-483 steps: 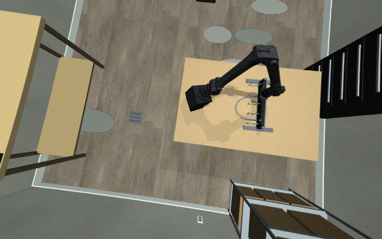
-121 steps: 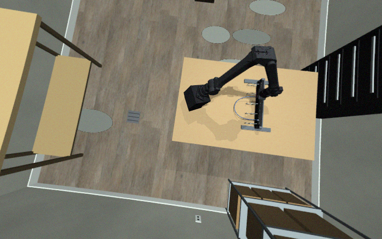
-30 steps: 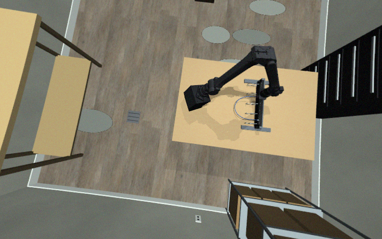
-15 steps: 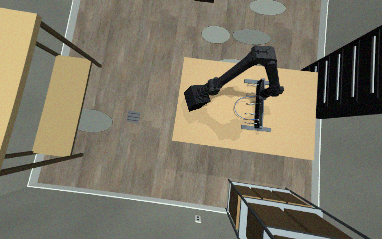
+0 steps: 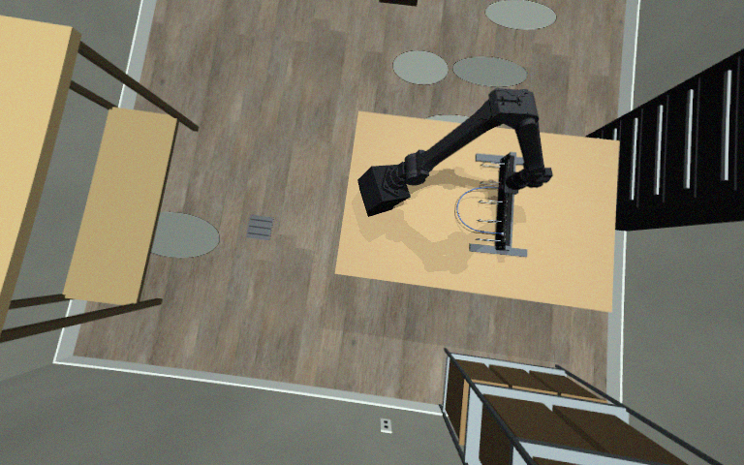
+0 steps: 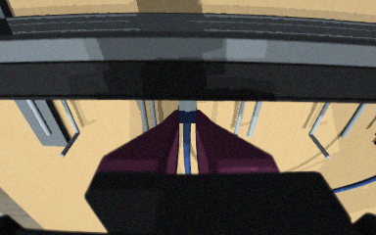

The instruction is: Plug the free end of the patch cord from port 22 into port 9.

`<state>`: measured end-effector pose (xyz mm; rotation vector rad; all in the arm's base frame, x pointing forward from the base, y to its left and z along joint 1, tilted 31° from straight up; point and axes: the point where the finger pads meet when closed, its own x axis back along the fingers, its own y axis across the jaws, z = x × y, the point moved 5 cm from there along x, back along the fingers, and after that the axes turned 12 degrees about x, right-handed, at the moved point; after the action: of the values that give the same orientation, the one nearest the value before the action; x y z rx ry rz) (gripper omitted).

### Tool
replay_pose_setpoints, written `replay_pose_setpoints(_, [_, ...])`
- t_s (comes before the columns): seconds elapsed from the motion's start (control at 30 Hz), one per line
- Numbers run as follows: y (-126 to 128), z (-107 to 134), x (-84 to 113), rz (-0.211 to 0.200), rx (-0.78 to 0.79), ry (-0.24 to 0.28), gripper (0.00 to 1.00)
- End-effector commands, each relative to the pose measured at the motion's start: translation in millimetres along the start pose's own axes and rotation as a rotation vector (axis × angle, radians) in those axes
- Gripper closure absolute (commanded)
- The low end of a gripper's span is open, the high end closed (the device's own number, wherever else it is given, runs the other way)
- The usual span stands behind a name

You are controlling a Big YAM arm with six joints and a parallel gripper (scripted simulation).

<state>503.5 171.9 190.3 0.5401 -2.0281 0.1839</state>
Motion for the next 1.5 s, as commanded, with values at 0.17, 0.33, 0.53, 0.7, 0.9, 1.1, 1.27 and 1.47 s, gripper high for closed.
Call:
replay_pose_setpoints(0.17, [10,-5,26.6,-0.012,0.011,-0.039,1.00])
replay_pose_setpoints(0.33, [11,-4,26.2,-0.012,0.012,-0.037,1.00])
replay_pose_setpoints(0.53, [11,-3,25.7,-0.013,0.012,-0.035,1.00])
replay_pose_setpoints(0.7, [11,-3,25.6,-0.012,0.012,-0.035,1.00])
replay_pose_setpoints(0.9, [6,-3,26.3,-0.005,0.005,-0.040,1.00])
replay_pose_setpoints(1.1, [-1,-3,20.5,0.005,-0.003,-0.038,1.00])
replay_pose_setpoints(1.27, [-4,-2,13.4,0.008,-0.008,-0.029,1.00])
replay_pose_setpoints(1.47, [-8,-5,6.0,0.013,-0.012,-0.024,1.00])
